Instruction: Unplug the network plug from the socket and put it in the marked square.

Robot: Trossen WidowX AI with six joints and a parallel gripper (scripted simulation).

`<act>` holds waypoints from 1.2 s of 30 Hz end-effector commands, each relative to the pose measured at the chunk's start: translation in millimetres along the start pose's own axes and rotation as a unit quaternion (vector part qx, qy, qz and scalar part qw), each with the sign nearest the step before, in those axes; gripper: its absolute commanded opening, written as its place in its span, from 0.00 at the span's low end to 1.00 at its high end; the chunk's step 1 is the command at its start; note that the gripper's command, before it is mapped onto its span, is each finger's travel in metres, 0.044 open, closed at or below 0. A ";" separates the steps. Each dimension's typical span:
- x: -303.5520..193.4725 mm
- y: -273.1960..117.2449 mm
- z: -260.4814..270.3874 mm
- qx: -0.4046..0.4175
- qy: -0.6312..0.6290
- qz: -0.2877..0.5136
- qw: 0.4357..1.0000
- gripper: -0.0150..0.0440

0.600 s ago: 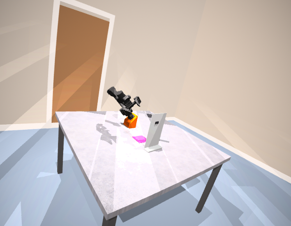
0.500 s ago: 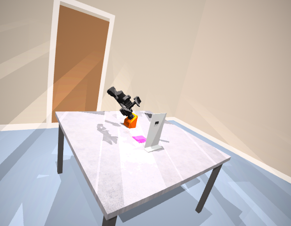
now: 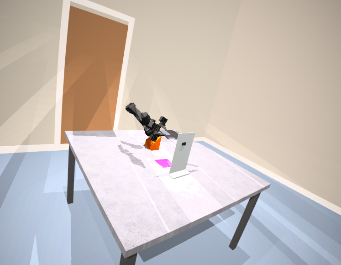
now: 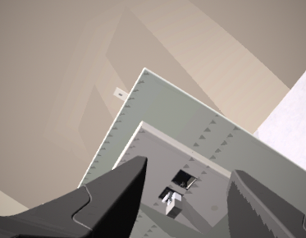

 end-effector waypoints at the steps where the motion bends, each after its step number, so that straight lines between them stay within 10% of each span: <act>1: -23.6 -4.4 -9.2 0.005 0.059 0.031 0.998 0.52; 36: -71.5 23.1 -27.4 0.005 0.206 0.103 0.973 0.52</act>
Point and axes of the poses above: the point midway between the two fingers, 35 mm back from their tips, its own y axis out along the fingers, its own z axis across the jaws, x = y × z, the point moved 5 cm from there along -y, back along the fingers, and after that the axes turned 13 degrees about y, right-handed, at the moved point
